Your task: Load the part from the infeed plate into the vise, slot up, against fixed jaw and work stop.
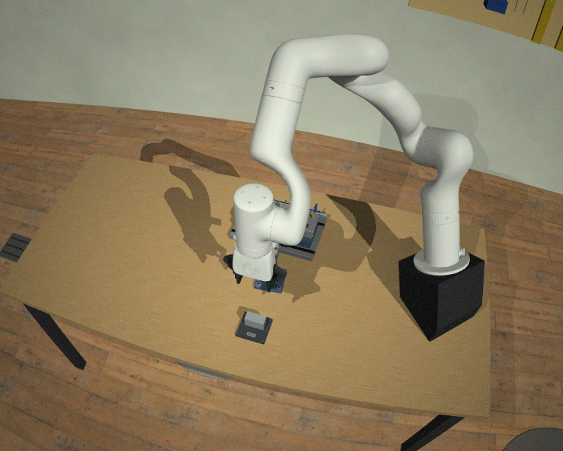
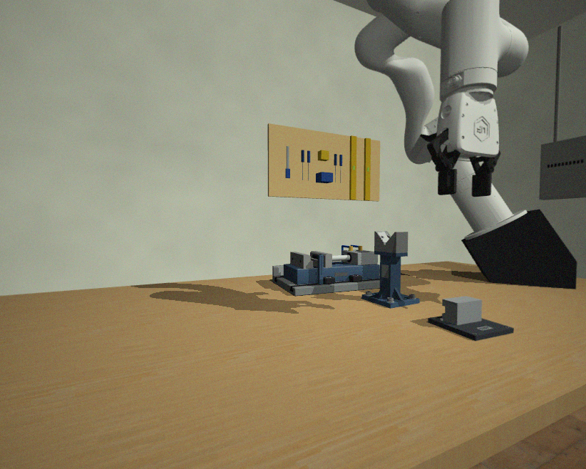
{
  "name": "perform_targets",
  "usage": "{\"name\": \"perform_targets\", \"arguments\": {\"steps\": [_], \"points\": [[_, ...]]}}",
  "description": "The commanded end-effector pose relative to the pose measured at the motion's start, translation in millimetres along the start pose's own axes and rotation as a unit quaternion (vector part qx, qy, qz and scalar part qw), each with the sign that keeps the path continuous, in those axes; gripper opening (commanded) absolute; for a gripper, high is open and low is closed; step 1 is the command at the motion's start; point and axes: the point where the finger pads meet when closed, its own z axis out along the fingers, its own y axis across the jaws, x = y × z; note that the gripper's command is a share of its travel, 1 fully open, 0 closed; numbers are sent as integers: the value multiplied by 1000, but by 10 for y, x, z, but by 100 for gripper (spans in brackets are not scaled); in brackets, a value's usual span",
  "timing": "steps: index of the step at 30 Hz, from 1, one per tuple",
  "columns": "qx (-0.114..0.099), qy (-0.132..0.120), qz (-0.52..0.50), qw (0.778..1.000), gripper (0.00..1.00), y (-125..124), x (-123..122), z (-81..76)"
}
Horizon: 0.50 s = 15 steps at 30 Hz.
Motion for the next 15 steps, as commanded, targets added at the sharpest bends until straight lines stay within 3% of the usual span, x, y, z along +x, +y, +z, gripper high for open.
{"name": "perform_targets", "arguments": {"steps": [1,15], "points": [[1,-1,0,1000,89,-6,-5,26],[1,-1,0,1000,89,-7,-5,175]]}}
